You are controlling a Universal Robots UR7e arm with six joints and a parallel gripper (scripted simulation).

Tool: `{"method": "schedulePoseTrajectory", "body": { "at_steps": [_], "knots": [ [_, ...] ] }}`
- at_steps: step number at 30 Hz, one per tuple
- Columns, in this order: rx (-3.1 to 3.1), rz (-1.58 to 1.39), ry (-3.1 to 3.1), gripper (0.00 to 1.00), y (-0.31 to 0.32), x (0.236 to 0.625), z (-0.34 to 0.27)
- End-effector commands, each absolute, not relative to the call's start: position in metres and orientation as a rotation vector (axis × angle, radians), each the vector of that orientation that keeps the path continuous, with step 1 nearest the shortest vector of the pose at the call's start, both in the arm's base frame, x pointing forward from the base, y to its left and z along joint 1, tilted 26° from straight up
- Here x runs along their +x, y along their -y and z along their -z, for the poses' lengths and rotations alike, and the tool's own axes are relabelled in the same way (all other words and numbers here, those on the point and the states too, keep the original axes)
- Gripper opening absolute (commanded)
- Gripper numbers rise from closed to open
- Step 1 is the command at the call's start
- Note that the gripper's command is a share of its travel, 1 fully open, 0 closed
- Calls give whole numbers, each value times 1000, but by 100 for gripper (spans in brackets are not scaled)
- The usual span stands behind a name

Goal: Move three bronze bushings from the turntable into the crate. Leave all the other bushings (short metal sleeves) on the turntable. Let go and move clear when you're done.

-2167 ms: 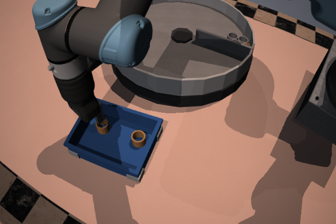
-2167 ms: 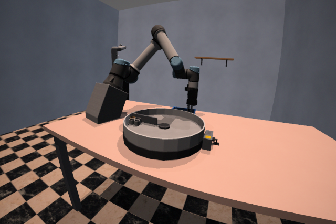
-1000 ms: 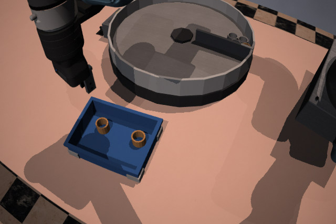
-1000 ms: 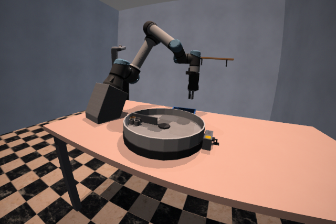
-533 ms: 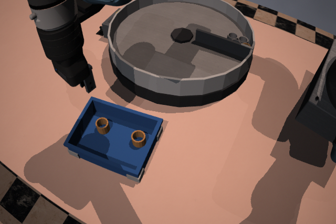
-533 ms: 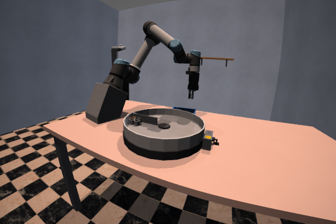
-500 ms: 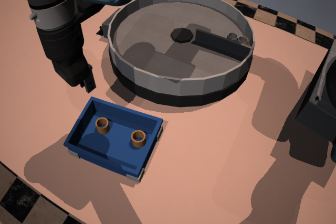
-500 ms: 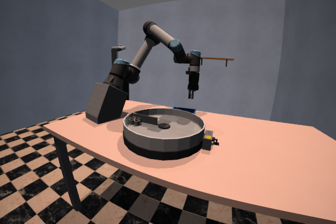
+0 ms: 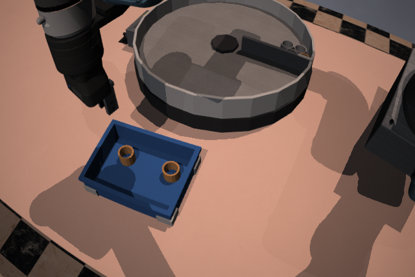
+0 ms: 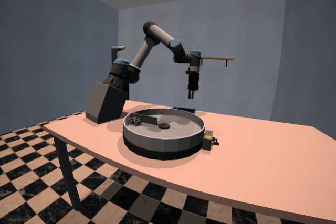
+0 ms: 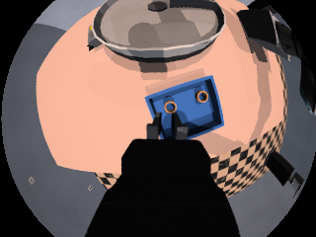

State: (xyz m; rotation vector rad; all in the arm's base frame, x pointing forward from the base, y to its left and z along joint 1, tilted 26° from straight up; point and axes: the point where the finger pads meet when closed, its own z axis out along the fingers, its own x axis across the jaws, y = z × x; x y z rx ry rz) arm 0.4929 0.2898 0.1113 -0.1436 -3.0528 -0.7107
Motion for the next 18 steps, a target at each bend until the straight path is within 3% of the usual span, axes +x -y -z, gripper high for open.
{"method": "schedulePoseTrajectory", "body": {
  "at_steps": [1, 18],
  "knots": [
    [-144, 712, 3054, 42, -290, 493, -112],
    [-144, 712, 3054, 42, -290, 493, -112]
  ]
}}
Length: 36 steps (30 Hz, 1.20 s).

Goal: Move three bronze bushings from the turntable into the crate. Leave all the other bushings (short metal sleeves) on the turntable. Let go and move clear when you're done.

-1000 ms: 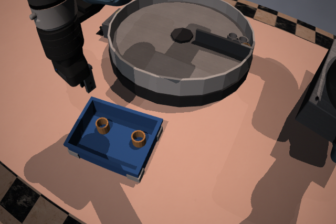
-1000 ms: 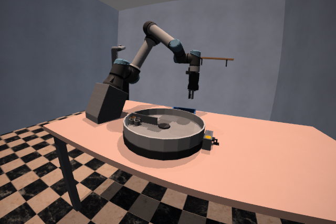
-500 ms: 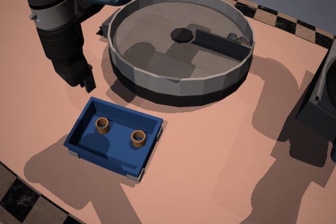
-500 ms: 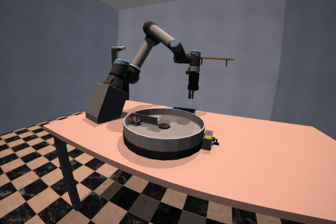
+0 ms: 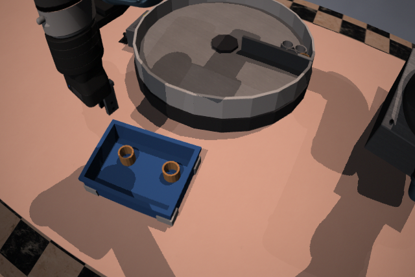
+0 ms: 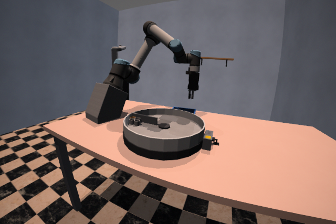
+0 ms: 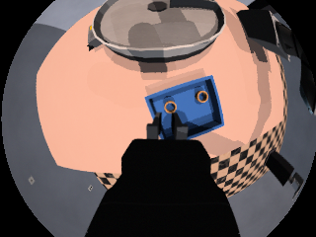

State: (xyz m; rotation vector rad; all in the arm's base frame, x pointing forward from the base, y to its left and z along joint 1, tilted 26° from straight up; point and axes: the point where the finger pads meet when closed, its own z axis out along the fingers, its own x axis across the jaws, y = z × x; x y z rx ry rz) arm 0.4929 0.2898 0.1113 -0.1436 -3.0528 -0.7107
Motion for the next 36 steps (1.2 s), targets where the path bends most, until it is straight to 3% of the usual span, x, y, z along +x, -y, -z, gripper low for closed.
{"method": "schedulePoseTrajectory", "body": {
  "at_steps": [1, 24, 29, 36],
  "knots": [
    [-144, 712, 3054, 42, -290, 493, -112],
    [-144, 712, 3054, 42, -290, 493, -112],
    [-316, 704, 3016, 40, -243, 474, -85],
    [-316, 704, 3016, 40, -243, 474, -85]
  ]
}}
